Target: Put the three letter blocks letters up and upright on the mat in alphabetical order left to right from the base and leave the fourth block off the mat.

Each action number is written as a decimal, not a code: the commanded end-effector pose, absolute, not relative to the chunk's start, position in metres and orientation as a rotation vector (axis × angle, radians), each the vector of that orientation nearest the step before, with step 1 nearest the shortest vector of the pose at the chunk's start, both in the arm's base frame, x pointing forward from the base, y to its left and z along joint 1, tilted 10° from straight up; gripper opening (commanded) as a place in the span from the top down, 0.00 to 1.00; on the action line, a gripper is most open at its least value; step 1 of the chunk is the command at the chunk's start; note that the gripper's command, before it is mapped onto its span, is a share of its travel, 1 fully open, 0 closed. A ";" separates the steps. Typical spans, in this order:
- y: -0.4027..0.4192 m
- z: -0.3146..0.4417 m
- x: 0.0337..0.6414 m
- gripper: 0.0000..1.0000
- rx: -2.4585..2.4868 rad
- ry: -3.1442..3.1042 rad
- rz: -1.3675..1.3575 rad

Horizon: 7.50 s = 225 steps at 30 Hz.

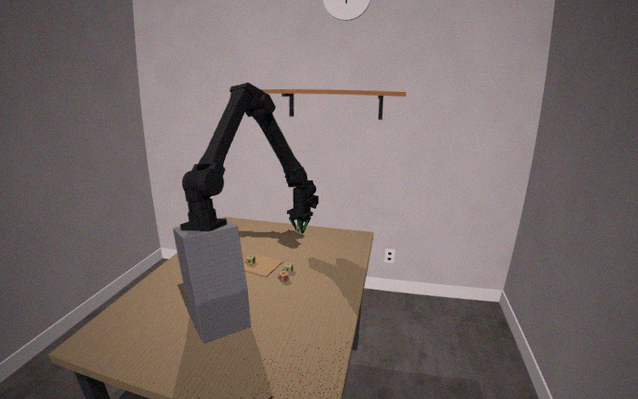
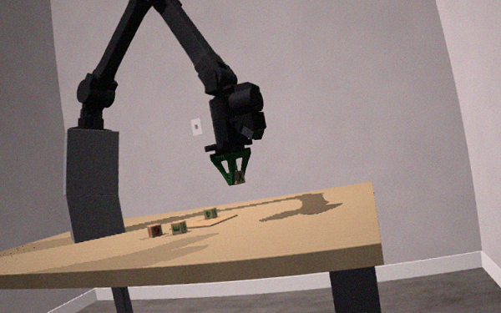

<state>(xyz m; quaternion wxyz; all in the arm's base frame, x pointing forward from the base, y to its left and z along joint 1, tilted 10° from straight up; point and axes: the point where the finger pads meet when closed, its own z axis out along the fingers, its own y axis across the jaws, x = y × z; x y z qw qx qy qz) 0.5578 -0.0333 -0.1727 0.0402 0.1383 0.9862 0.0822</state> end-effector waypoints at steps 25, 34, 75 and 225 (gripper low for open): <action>0.070 -0.159 0.387 0.74 2.091 2.325 0.320; 0.067 -0.160 0.388 0.74 2.101 2.319 0.315; 0.083 -0.260 0.396 0.74 2.105 2.326 0.308; 0.088 -0.268 0.392 0.74 2.105 2.341 0.291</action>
